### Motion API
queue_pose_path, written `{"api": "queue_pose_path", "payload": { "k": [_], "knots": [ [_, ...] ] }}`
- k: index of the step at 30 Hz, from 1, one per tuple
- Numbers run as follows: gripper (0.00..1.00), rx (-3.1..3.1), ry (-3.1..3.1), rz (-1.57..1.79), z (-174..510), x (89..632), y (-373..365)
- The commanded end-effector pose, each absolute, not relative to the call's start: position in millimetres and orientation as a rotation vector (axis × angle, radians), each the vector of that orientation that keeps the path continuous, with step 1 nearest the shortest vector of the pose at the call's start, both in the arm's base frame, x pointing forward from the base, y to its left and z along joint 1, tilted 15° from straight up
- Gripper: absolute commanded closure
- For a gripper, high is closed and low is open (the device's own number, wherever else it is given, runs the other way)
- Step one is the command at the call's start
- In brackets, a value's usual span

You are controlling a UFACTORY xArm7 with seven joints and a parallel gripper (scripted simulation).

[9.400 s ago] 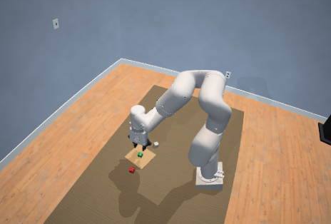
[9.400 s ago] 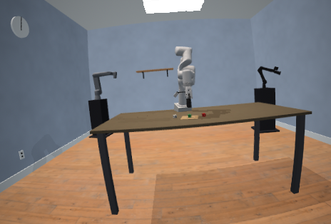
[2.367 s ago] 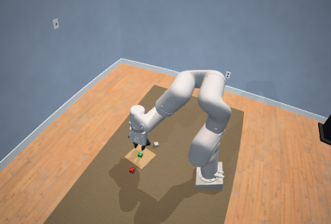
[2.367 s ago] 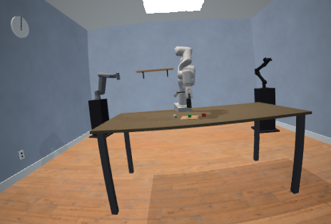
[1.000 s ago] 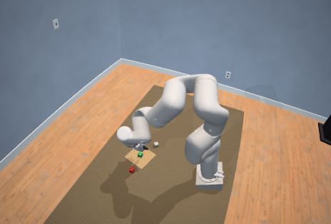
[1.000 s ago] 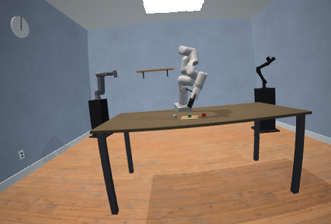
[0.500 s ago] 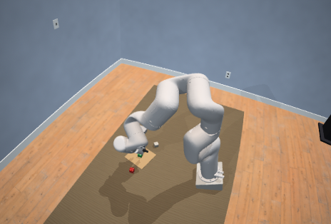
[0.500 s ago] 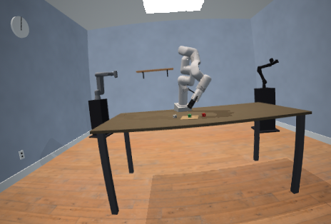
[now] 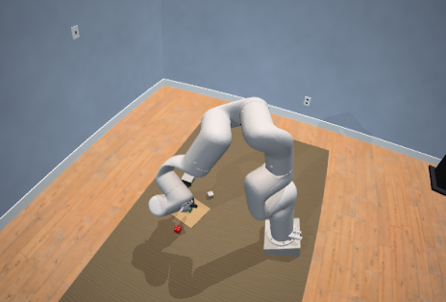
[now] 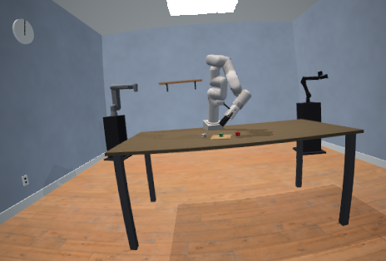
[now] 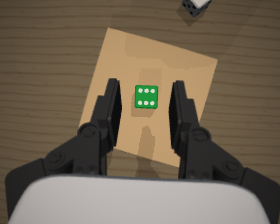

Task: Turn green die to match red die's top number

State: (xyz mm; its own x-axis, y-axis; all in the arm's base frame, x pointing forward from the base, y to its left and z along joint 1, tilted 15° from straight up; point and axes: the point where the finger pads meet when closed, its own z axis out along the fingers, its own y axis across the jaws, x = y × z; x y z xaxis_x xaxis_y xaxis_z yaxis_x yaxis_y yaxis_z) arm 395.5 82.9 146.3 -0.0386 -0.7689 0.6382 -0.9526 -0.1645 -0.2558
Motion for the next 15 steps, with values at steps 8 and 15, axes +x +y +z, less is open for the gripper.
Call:
{"api": "queue_pose_path", "payload": {
  "k": [8, 15],
  "knots": [
    [0.58, 1.970, -1.834, 1.005, 146.8, 396.3, 83.5],
    [0.58, 1.970, -1.834, 1.005, 145.7, 396.5, 83.6]
  ]
}}
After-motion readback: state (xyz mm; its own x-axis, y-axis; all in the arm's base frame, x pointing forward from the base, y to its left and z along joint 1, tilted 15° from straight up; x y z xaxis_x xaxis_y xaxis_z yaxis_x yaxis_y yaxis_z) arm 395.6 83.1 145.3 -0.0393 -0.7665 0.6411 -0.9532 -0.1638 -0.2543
